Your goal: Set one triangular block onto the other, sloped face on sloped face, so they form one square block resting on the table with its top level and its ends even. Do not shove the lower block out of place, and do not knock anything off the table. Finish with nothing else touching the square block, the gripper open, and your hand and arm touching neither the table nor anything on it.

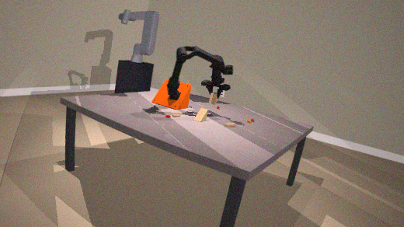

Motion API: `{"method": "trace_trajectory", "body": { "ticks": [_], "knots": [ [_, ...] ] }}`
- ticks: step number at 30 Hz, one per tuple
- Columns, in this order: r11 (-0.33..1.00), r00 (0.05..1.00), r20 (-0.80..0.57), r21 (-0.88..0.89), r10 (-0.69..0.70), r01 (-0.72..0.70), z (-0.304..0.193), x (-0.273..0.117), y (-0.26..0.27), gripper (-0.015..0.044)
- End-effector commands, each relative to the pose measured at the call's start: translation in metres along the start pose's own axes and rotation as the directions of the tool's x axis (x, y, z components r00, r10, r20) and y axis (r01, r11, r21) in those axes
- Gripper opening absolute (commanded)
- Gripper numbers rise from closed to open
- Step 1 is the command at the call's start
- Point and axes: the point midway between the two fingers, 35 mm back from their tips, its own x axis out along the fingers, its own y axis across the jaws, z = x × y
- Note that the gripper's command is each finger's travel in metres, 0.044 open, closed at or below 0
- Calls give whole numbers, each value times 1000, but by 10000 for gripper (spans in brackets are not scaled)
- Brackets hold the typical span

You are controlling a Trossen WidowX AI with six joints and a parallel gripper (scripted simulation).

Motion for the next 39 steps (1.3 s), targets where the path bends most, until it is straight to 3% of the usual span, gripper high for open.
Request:
{"method": "trace_trajectory", "body": {
  "ticks": [1,39],
  "knots": [
    [1000,1000,13,9,-16,16,-10,-8,-12,0],
    [998,998,18,-5,-67,67,-151,-66,-66,0]
  ]
}}
